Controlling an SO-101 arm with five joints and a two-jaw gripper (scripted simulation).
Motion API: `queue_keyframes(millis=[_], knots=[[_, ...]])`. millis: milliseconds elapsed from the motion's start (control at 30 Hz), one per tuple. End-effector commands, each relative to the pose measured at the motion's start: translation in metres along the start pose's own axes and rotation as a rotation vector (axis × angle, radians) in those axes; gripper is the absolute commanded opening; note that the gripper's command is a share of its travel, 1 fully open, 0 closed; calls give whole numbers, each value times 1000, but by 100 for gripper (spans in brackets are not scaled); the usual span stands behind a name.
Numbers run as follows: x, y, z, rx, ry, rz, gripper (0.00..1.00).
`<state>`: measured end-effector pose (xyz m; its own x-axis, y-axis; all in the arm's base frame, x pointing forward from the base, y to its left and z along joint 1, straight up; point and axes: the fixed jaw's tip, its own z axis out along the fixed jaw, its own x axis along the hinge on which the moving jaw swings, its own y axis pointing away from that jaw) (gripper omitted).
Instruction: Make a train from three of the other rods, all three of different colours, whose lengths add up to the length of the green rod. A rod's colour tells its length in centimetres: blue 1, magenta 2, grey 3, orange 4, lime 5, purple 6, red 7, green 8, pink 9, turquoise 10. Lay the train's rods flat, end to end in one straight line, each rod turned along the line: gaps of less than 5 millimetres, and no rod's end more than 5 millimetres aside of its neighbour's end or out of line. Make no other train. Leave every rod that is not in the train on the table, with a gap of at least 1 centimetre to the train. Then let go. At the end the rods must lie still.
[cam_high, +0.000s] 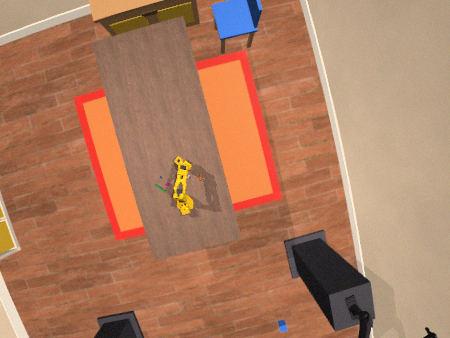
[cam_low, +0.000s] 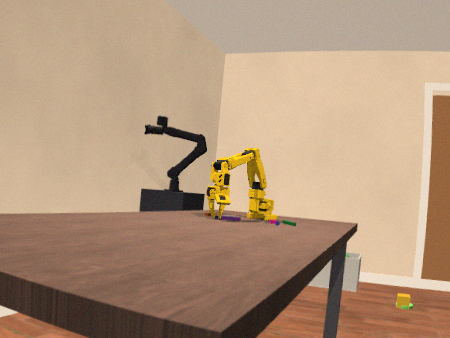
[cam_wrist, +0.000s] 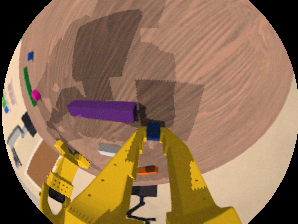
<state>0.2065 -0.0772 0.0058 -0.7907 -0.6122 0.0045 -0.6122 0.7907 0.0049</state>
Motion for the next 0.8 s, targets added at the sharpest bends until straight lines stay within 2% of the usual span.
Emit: queue_keyframes(millis=[0,367,767], knots=[[-7,-10,-15,76,-47,0,0],[-7,-10,-17,76,-47,0,0],[-7,-11,-36,76,-47,0,0]])
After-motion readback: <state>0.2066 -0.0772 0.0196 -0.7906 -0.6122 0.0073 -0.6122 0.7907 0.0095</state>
